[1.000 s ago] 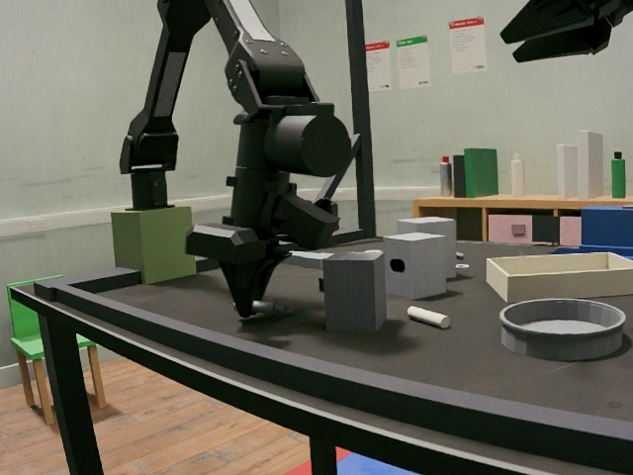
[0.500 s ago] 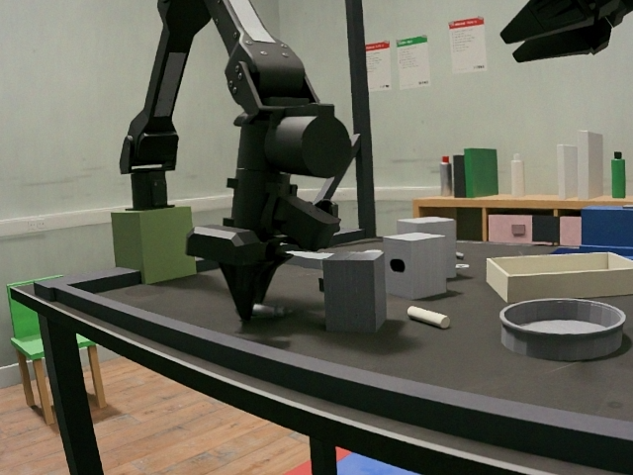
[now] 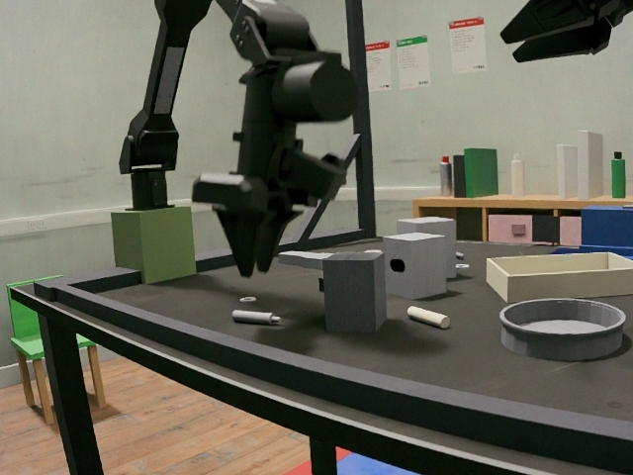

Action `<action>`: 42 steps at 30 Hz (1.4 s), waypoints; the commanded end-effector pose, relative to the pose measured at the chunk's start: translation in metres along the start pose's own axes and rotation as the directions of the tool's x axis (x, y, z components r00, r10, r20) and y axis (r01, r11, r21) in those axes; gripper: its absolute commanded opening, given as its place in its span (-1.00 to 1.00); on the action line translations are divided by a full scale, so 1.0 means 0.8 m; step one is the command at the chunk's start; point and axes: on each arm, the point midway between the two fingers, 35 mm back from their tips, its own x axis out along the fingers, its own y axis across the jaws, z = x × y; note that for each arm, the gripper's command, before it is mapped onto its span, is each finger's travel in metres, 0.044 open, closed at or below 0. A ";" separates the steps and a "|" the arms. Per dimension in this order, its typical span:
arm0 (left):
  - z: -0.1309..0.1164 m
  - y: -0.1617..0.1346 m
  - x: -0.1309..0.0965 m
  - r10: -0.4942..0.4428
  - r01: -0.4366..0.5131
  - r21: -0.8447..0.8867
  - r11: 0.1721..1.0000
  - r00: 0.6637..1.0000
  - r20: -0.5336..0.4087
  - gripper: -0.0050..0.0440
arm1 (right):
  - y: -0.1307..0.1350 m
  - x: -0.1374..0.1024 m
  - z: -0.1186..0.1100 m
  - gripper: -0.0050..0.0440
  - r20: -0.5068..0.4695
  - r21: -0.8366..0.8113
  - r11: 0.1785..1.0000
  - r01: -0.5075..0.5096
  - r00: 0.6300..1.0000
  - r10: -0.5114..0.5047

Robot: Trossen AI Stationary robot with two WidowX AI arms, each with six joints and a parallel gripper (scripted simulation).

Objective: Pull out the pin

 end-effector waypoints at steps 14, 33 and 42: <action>0.009 0.002 -0.004 0.005 -0.005 -0.003 1.000 1.000 0.022 0.84 | -0.007 -0.056 -0.028 0.84 0.241 0.335 0.942 -0.034 0.969 -0.050; 0.009 0.002 -0.004 0.005 -0.005 -0.003 1.000 1.000 0.022 0.84 | -0.008 -0.088 -0.050 0.84 0.421 0.593 0.793 -0.139 0.893 -0.158; 0.009 0.002 -0.004 0.005 -0.005 -0.003 1.000 1.000 0.022 0.84 | -0.009 -0.086 -0.047 0.84 0.420 0.596 0.791 -0.141 0.894 -0.157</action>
